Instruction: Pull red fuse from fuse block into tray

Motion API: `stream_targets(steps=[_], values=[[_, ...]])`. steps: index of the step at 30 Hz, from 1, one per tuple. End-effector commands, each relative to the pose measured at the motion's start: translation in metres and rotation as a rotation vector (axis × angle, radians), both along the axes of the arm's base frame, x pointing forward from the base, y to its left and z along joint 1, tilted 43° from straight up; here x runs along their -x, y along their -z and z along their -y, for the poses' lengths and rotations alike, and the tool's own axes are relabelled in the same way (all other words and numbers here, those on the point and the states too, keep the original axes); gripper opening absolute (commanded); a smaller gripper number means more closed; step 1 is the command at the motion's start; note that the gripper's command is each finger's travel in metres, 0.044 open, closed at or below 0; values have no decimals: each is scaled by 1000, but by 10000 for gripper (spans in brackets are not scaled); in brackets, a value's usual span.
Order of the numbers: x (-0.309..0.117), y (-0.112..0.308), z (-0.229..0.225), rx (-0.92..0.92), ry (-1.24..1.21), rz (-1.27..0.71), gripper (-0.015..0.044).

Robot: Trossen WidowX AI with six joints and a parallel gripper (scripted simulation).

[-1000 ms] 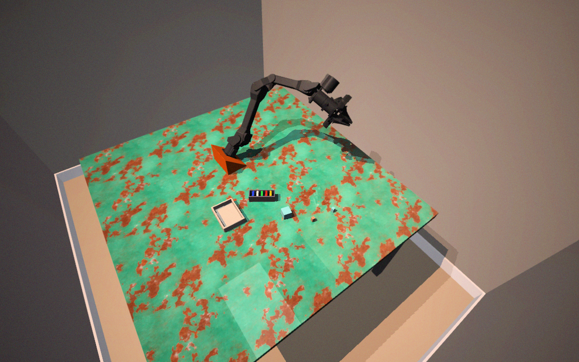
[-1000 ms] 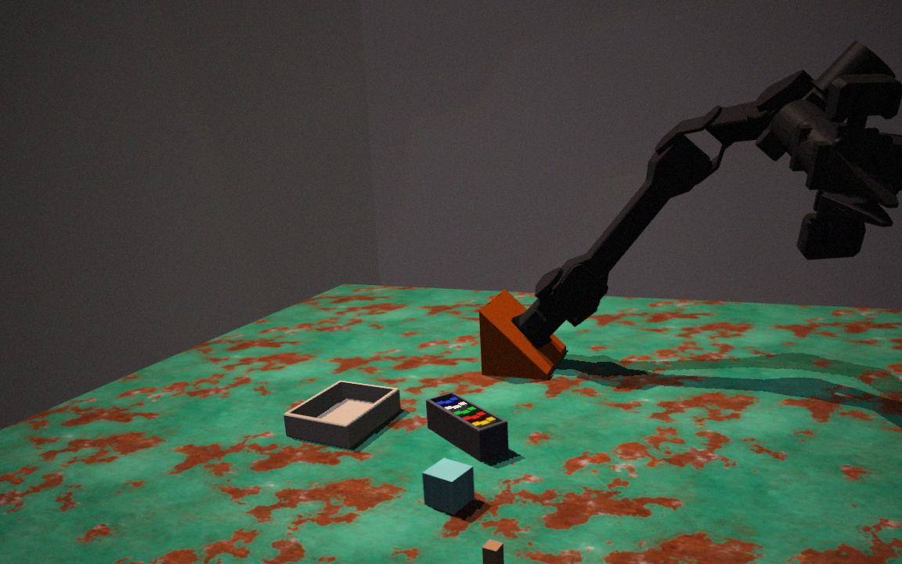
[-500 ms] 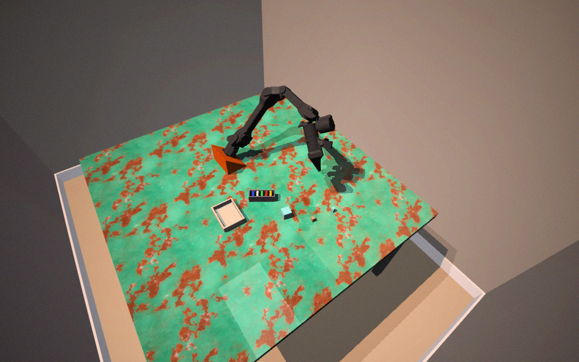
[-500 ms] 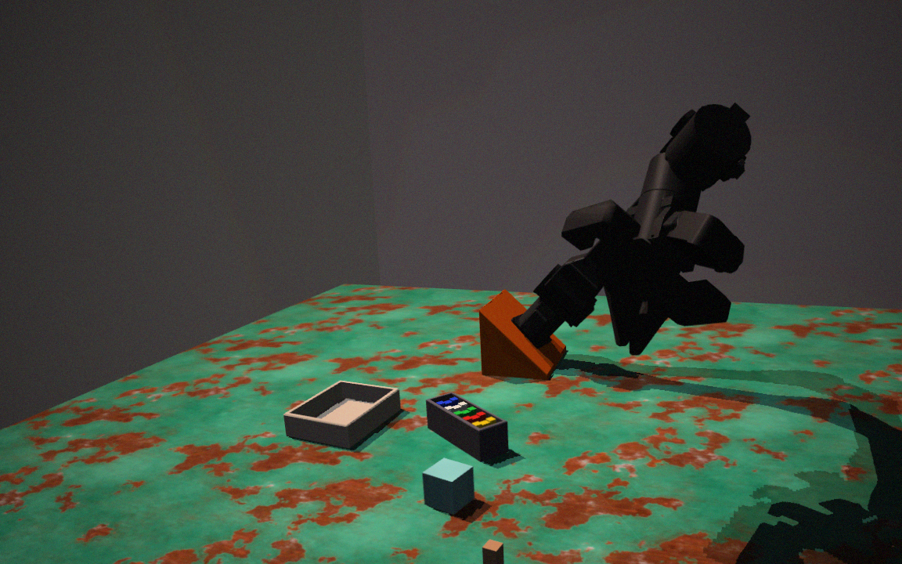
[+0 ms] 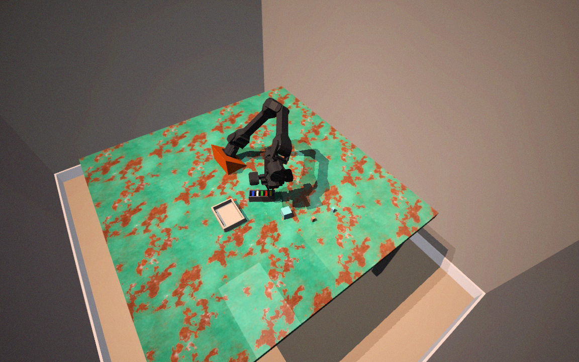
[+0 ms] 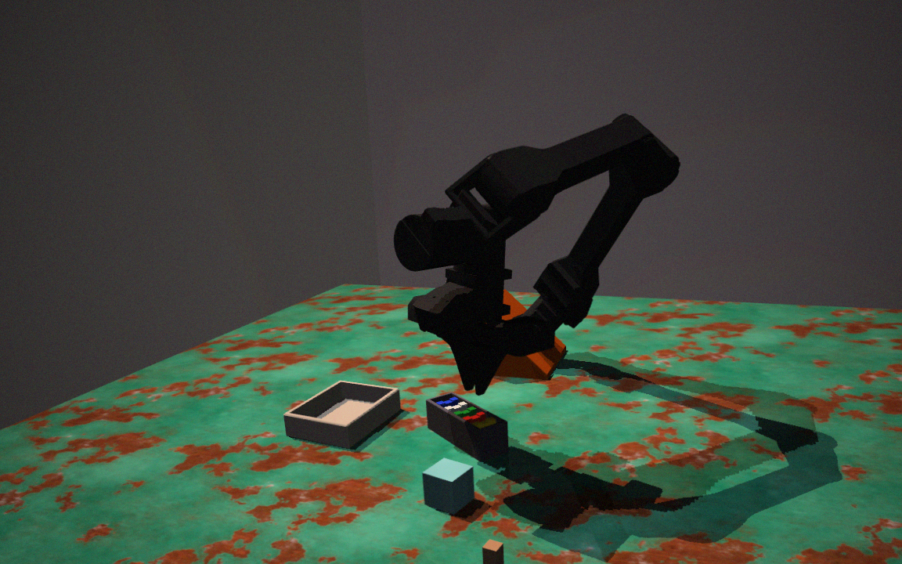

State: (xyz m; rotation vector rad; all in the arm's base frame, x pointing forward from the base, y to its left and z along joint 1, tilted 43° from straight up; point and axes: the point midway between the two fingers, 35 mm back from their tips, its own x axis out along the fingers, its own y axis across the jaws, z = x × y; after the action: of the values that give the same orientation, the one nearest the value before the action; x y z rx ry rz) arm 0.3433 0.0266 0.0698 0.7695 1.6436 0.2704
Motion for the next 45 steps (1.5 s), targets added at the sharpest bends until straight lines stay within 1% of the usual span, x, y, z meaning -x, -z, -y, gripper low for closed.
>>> stream_targets(steps=[1, 9, 45], values=[[14, 11, 5, -55, 95, -146, 74], [18, 14, 7, -55, 95, -147, 74], [22, 37, -12, -57, 95, -147, 74]])
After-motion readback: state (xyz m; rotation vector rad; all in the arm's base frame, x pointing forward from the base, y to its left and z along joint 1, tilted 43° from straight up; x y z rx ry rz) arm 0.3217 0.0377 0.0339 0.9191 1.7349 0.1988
